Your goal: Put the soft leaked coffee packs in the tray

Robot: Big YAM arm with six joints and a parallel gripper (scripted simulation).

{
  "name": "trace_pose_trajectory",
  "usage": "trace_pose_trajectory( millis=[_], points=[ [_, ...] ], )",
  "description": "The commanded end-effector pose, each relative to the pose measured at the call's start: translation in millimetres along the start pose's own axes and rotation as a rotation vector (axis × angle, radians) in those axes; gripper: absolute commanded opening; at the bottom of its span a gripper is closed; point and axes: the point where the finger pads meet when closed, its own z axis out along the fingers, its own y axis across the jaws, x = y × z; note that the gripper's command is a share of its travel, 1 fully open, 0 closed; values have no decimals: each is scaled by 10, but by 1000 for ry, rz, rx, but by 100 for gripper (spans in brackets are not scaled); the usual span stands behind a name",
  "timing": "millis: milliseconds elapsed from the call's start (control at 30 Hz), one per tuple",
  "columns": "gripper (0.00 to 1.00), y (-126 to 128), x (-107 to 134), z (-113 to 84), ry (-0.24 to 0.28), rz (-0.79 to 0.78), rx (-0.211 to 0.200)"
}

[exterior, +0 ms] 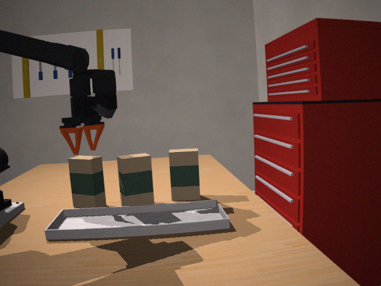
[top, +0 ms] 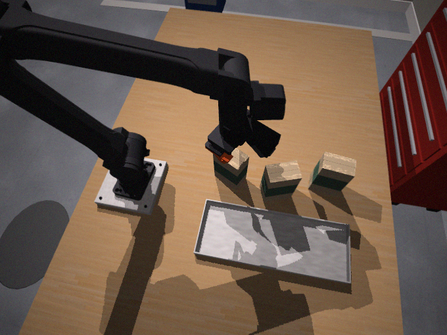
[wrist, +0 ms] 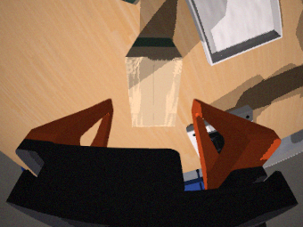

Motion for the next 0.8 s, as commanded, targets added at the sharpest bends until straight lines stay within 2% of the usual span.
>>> trace_pose_trajectory(
  millis=[0,233,767],
  points=[
    [78,-19,6,22,7,-11,7],
    [78,-42,18,-20,-3,-8,0],
    [78,-14,-19,35,-5,-9,-2]
  ],
)
